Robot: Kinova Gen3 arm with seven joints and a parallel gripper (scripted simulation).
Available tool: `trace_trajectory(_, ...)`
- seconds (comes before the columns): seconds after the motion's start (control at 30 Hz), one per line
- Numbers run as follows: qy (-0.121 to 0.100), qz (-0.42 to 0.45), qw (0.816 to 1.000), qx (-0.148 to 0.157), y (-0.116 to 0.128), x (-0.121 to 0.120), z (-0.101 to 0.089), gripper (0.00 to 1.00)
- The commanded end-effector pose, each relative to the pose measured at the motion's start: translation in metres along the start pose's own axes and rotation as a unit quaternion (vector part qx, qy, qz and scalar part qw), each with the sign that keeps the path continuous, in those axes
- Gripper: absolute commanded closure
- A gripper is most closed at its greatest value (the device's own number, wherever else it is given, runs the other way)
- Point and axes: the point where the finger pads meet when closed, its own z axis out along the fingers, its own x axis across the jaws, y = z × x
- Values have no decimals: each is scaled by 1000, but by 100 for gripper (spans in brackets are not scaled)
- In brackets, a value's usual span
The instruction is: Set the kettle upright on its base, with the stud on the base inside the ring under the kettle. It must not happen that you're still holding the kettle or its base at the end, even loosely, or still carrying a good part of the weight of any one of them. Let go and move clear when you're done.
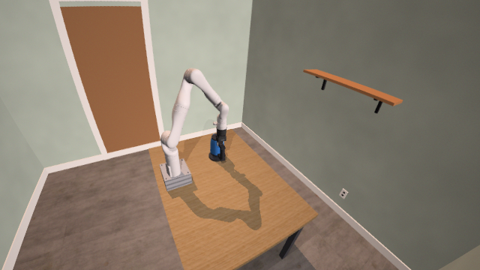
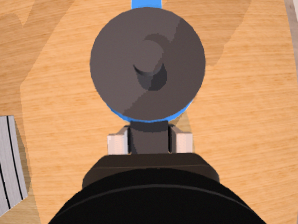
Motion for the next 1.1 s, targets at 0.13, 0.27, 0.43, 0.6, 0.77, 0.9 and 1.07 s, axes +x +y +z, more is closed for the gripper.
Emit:
trace_trajectory(0.13, -1, 5, 1000, -1, 0, 0, 0, 100)
trace_trajectory(0.27, -1, 5, 1000, -1, 0, 0, 0, 100)
trace_trajectory(0.43, -2, 5, 1000, -1, 0, 0, 2, 100)
trace_trajectory(0.6, 4, 5, 1000, -1, 1, 3, 8, 100)
trace_trajectory(0.77, 3, 5, 1000, -1, 1, 2, 14, 100)
trace_trajectory(0.9, 2, 6, 1000, -1, 1, 2, 20, 100)
trace_trajectory(1.07, -1, 6, 1000, -1, 1, 0, 22, 100)
